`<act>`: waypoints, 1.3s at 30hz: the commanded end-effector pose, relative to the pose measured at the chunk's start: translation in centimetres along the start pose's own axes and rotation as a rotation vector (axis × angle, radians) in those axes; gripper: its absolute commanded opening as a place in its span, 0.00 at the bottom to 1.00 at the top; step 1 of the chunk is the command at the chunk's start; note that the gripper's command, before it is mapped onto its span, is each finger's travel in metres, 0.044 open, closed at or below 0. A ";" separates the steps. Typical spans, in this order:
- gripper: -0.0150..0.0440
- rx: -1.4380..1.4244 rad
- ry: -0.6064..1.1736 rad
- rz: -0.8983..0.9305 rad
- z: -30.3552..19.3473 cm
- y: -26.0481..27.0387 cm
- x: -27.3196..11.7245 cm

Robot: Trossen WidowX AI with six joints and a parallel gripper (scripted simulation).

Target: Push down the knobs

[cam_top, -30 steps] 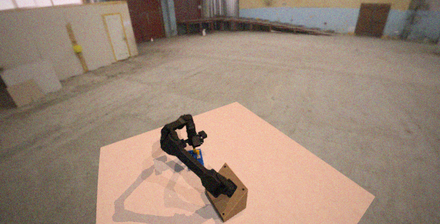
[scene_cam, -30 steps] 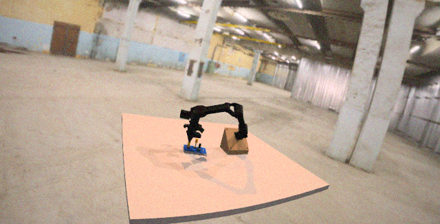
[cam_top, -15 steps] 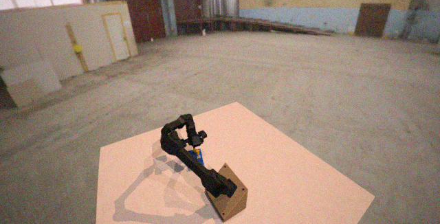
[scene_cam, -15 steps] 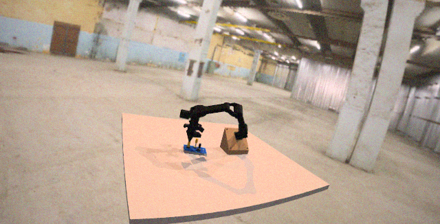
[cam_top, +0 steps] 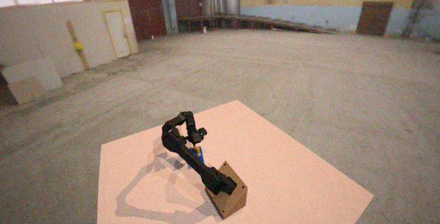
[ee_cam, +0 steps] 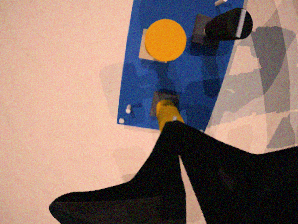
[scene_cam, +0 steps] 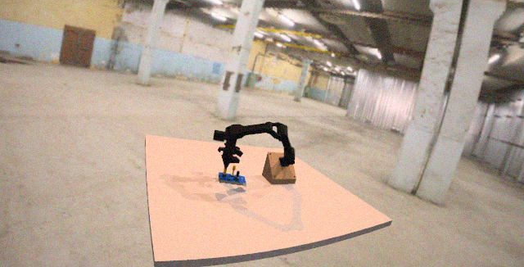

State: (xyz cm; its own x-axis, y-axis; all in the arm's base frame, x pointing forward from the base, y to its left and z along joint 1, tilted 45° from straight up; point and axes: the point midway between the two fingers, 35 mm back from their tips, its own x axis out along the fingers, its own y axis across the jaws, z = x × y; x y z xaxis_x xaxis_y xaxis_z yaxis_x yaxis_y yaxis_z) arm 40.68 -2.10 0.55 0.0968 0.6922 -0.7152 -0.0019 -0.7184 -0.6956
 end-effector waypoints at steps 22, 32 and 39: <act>0.92 0.003 -0.004 0.003 5.9 -0.2 -3.0; 1.00 0.004 -0.007 0.002 17.6 -1.4 -3.6; 1.00 0.004 -0.007 0.001 18.4 -1.5 -3.5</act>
State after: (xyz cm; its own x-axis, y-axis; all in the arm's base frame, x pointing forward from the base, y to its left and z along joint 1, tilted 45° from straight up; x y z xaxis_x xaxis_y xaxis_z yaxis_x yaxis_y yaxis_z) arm 22.20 -2.06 2.84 0.0858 0.6989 -0.7101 -0.0156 -0.7117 -0.7023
